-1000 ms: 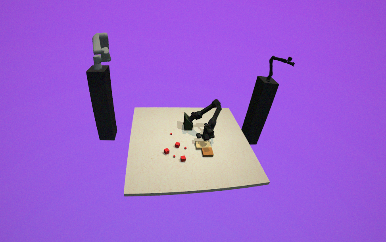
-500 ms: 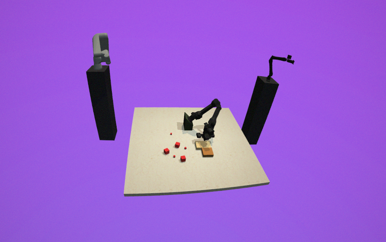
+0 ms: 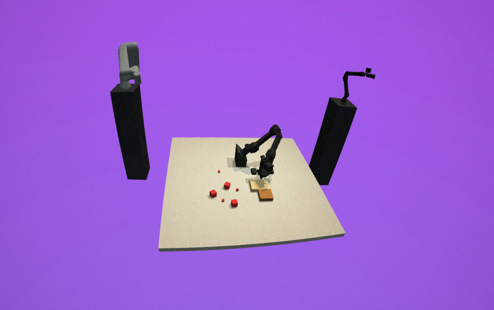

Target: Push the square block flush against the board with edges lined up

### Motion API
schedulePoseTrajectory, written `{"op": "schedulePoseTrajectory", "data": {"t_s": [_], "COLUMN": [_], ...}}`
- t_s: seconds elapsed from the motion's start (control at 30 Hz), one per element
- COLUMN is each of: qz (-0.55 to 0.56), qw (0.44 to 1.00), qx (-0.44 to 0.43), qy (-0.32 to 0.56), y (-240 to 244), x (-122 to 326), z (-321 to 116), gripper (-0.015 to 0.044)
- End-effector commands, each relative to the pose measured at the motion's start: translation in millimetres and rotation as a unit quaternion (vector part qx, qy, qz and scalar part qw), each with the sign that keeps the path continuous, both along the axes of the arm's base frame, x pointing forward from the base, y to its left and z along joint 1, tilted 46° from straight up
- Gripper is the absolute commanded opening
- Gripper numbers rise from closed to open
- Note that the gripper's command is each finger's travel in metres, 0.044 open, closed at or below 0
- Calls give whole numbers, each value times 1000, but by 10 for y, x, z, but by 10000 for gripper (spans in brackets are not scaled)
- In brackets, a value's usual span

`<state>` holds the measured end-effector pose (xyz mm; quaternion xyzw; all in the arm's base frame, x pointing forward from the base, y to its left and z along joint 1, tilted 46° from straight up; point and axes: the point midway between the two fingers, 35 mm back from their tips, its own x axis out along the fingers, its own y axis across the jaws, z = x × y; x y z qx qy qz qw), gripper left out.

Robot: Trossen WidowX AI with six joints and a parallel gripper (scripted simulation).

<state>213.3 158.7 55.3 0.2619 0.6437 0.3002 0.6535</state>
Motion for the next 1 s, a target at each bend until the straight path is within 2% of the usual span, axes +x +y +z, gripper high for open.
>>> {"op": "schedulePoseTrajectory", "data": {"t_s": [0.0,0.17,0.33,0.53,0.97], "qz": [-3,0,-3,-5,140], "qw": [1000,1000,1000,1000,979], "qx": [-3,-1,-5,-8,-11], "qy": [2,0,2,3,-149], "y": [-13,-21,-385,-385,-608], "x": [-79,-77,-72,-63,361], "z": [-20,4,348,310,141], "gripper": [0,0,0,0,0]}}
